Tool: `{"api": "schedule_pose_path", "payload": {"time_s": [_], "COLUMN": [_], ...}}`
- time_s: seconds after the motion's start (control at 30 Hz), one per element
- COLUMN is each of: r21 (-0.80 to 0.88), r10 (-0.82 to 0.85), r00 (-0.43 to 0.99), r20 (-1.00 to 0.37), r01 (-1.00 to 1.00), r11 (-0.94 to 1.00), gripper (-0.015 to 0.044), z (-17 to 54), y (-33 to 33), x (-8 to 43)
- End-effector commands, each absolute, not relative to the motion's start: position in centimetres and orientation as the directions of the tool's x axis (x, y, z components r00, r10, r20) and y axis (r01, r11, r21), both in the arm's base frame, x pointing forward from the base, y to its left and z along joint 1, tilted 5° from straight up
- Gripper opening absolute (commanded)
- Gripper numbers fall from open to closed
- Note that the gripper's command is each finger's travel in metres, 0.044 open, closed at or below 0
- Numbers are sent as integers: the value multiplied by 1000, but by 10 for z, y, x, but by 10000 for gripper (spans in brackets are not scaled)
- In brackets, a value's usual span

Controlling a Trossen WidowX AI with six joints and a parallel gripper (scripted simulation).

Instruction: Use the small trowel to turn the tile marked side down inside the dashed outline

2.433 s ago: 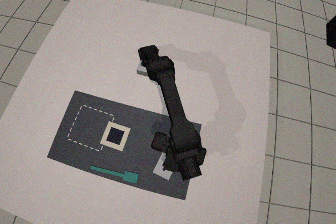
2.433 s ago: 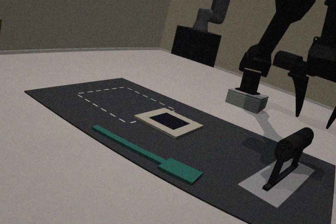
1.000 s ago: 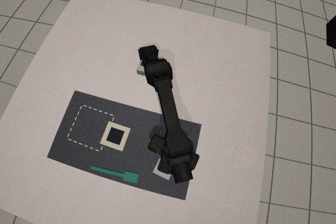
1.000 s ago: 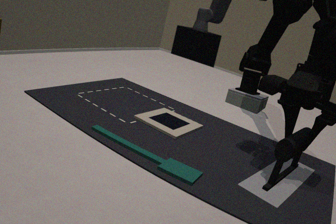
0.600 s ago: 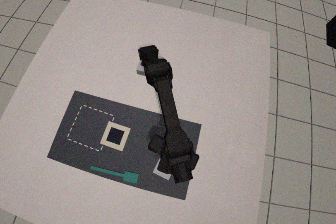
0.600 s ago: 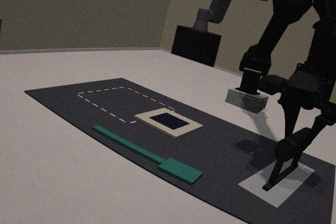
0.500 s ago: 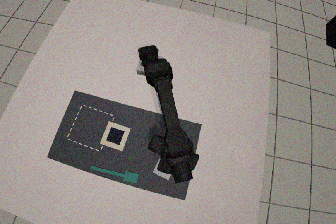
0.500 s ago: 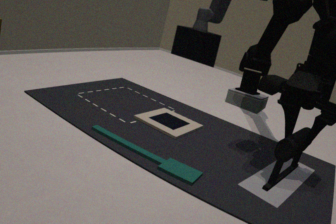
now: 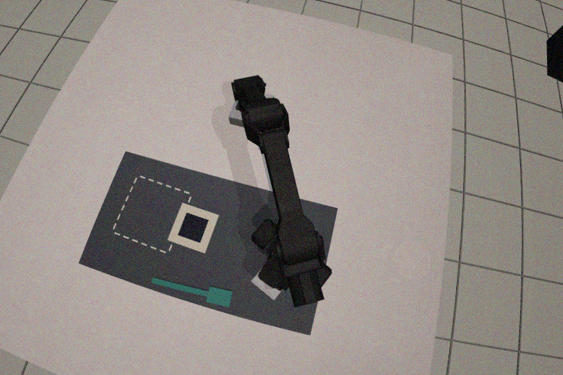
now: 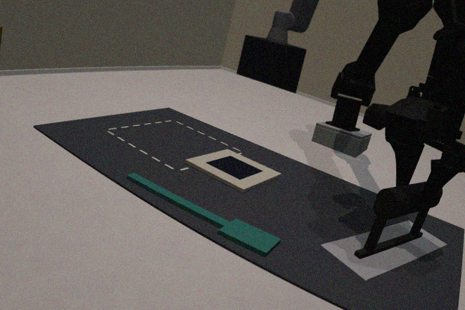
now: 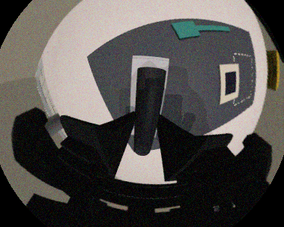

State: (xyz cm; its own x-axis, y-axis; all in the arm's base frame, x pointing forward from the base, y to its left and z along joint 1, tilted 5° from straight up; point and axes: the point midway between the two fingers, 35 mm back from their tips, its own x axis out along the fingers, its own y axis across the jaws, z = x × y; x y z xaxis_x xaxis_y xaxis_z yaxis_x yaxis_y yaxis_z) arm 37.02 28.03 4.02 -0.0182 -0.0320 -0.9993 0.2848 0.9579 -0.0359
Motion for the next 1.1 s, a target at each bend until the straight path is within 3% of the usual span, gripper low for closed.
{"api": "schedule_pose_path", "payload": {"time_s": [0.0,0.6,1.07], "r21": [-39,-37,-30], "r10": [-34,-34,-34], "r00": [-20,-20,-20], "r20": [-999,-999,-999], "r01": [388,797,951], "r11": [921,603,309], "gripper": [130,130,130], "z": [39,39,39], "y": [280,280,280], "x": [370,370,370]}}
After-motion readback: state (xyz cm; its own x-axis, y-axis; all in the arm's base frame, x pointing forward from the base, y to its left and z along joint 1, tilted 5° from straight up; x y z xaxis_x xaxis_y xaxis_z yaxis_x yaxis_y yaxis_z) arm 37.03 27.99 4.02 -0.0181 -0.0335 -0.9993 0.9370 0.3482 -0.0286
